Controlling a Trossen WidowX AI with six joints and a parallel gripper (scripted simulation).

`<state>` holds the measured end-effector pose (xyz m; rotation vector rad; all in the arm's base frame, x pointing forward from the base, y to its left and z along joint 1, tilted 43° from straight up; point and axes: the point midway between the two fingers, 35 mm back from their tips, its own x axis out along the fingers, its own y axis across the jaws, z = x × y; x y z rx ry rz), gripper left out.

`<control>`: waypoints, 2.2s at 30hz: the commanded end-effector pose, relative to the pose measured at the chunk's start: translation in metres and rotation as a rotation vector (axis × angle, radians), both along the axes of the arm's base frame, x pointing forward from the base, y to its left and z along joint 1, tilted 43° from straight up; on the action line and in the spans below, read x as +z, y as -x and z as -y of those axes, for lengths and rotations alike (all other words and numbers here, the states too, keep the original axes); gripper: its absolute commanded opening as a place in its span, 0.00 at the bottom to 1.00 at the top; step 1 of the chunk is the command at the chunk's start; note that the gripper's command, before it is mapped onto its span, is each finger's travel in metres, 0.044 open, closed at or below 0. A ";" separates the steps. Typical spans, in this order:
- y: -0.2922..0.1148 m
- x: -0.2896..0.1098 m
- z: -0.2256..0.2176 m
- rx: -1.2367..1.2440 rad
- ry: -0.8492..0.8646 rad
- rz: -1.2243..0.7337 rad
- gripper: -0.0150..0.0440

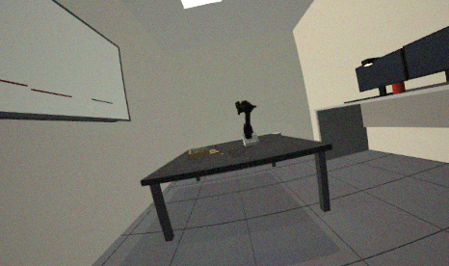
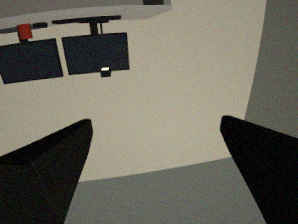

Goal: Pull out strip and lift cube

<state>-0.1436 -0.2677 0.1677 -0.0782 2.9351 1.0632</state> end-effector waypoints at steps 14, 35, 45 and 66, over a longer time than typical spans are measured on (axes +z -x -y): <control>-0.139 -0.096 0.063 0.208 0.831 1.006 0.93; -0.387 -0.114 -0.024 -0.869 0.707 2.203 0.93; -0.450 -0.079 -0.132 -1.634 0.104 2.017 0.93; -0.481 -0.085 -0.169 -1.558 -0.025 1.784 0.67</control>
